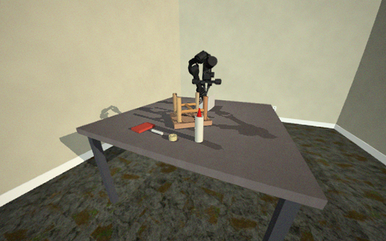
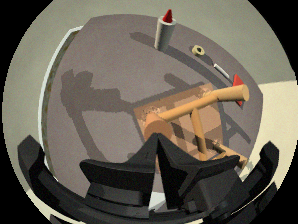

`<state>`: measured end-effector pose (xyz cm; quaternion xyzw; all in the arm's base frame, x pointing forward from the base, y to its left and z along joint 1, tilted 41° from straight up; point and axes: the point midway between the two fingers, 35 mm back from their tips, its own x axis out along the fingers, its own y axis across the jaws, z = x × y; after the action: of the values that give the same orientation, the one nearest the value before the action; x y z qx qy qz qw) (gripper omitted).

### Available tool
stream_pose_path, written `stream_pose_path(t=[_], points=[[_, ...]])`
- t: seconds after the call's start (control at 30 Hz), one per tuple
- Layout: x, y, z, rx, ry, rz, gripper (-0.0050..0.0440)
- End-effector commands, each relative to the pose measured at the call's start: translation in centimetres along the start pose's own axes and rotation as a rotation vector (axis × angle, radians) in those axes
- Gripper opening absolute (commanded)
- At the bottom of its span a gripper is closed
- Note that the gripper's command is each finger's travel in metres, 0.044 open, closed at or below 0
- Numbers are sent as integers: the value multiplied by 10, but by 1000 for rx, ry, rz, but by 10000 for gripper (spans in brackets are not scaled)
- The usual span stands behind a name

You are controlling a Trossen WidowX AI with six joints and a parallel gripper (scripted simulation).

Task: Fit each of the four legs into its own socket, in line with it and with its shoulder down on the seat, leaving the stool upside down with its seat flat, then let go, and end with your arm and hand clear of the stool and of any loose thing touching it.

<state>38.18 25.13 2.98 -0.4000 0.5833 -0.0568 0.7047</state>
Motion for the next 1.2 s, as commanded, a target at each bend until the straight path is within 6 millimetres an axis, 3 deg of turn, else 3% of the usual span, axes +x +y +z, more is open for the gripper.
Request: stream_pose_path(t=[0.0,1.17], points=[[3,-3,-1,1,-2,1,0],[31,-3,-8,1,-2,1,0]])
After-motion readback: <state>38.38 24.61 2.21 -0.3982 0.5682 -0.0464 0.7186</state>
